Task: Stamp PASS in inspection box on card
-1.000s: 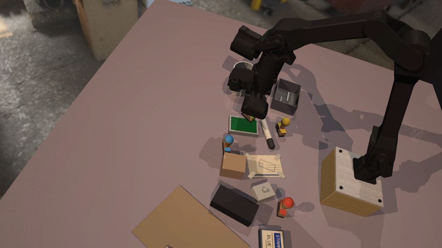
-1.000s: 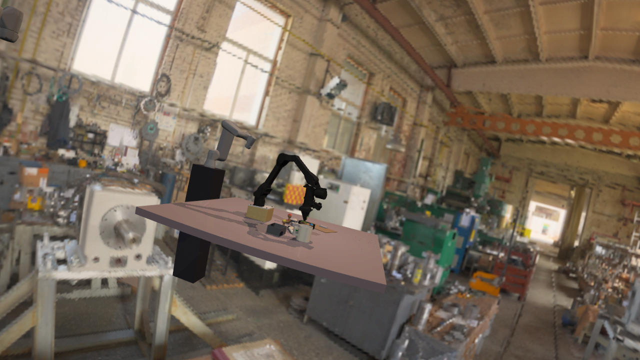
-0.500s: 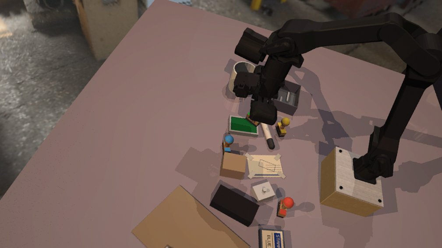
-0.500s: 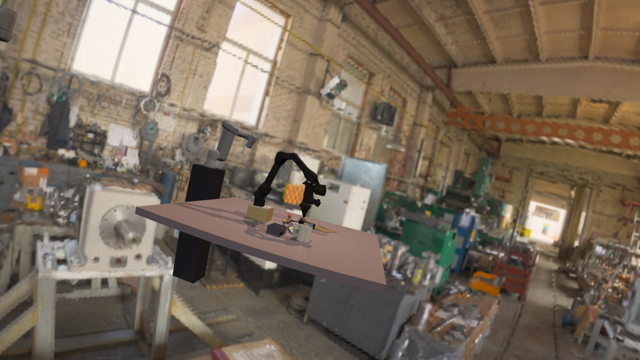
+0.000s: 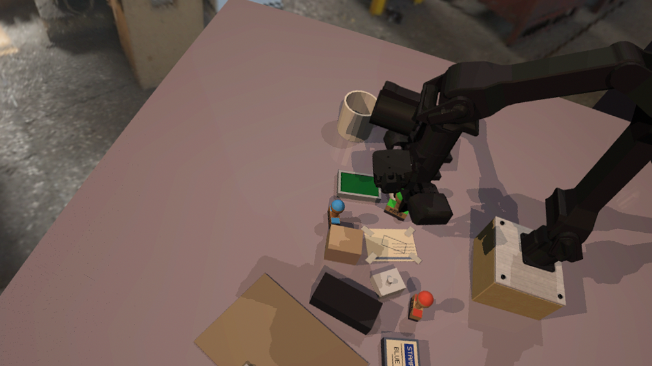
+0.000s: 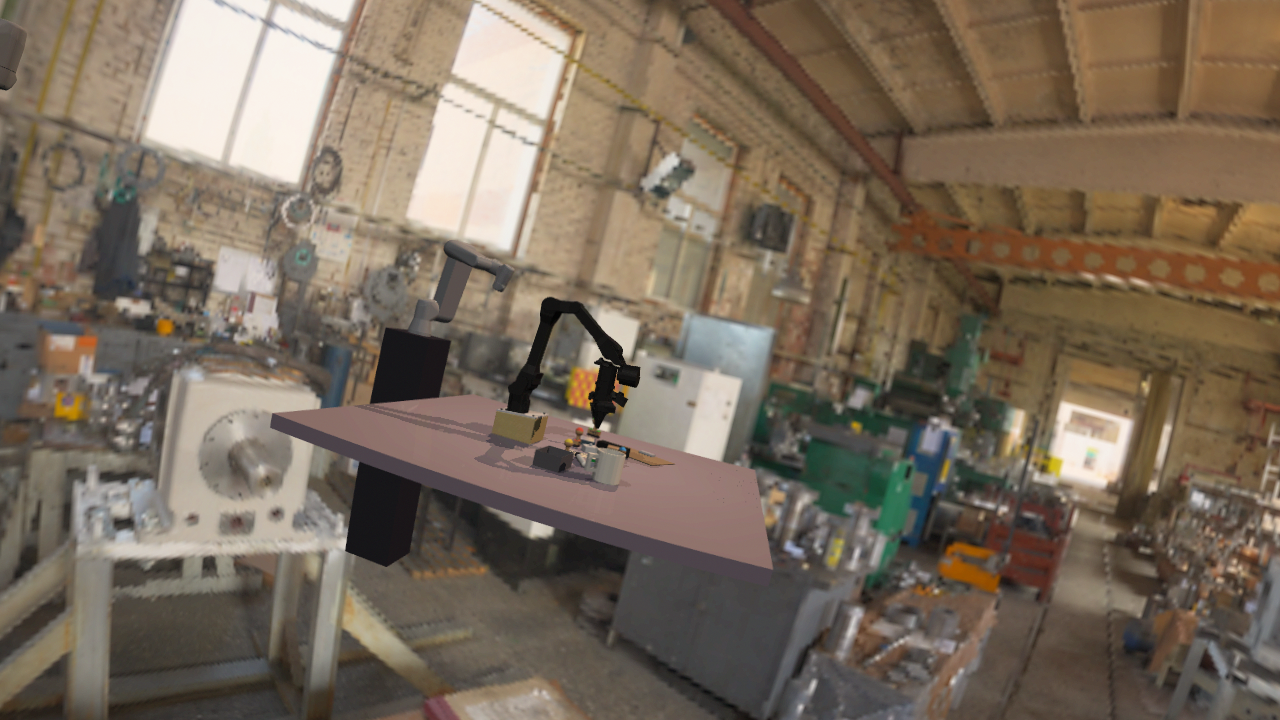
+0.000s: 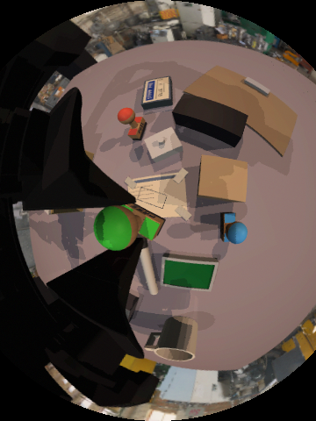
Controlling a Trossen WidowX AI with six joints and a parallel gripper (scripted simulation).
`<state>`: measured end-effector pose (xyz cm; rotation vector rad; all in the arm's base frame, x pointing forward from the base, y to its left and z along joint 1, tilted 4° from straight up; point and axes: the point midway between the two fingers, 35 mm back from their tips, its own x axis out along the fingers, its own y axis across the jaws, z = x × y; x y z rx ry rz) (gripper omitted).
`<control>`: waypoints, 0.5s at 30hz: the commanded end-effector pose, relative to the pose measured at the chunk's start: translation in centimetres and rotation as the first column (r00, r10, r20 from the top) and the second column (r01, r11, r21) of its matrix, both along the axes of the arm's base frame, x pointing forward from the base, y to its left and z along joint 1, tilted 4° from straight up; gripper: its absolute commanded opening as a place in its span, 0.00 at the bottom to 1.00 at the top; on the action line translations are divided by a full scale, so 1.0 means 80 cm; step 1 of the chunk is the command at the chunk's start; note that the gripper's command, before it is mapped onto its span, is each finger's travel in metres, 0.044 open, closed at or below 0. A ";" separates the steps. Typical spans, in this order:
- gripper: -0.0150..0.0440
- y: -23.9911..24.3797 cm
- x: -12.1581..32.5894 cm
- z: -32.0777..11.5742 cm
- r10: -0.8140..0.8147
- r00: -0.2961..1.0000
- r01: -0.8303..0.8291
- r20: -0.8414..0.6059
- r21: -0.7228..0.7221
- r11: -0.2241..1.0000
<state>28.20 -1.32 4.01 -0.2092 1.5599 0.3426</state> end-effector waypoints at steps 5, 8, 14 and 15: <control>0.25 0.026 -0.030 -0.002 0.119 0.993 -0.119 0.003 0.012 0.993; 0.25 0.026 -0.030 -0.002 0.119 0.993 -0.119 0.003 0.012 0.993; 0.25 0.026 -0.030 -0.007 0.119 0.993 -0.119 0.004 0.012 0.993; 0.25 0.026 -0.029 -0.008 0.119 0.993 -0.119 0.004 0.012 0.993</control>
